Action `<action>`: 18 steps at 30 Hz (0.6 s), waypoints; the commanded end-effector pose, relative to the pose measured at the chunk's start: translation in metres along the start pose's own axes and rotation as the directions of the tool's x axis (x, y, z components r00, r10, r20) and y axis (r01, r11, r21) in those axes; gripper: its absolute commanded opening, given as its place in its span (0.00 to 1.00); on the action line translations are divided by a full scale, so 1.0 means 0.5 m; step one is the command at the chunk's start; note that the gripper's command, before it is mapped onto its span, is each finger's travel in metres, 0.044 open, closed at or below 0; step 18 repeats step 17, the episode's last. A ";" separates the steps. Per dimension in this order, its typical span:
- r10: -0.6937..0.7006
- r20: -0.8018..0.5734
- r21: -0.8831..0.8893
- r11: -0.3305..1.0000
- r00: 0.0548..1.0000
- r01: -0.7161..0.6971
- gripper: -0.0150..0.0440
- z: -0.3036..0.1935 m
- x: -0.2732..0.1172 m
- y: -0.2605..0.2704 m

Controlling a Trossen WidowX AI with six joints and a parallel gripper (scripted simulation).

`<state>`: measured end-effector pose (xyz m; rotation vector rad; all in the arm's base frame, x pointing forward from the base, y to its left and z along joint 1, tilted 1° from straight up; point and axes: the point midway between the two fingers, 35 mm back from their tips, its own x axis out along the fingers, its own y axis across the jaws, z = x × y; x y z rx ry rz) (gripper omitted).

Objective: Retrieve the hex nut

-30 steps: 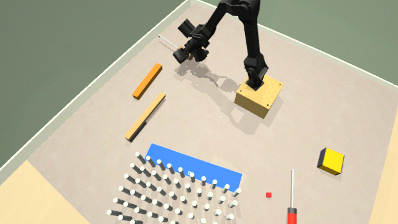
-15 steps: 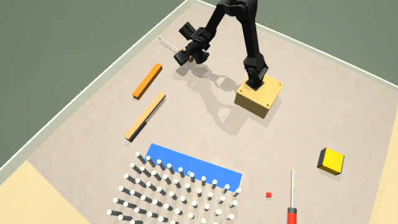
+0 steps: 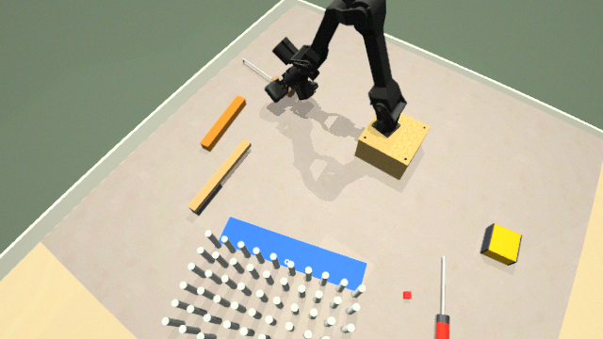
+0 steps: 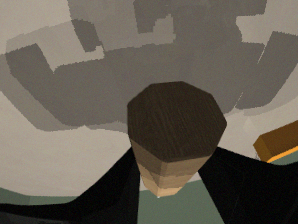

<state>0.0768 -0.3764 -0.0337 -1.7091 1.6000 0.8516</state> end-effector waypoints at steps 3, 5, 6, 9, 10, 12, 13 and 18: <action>0.000 0.000 0.000 1.000 1.000 0.000 0.34 0.001 0.001 0.000; 0.000 0.000 0.000 1.000 1.000 0.000 0.43 0.001 0.001 0.000; 0.000 0.000 0.000 1.000 1.000 0.000 0.48 0.001 0.001 0.000; 0.000 0.000 0.000 1.000 1.000 0.000 0.61 0.001 0.001 0.000; 0.000 0.000 0.000 1.000 1.000 0.000 0.65 0.001 0.001 0.000; 0.000 0.000 0.000 1.000 1.000 0.000 0.74 0.001 0.001 0.000; 0.000 0.000 0.000 1.000 1.000 0.000 0.79 0.001 0.001 0.000; 0.000 0.000 0.000 1.000 1.000 0.000 0.97 0.001 0.001 0.000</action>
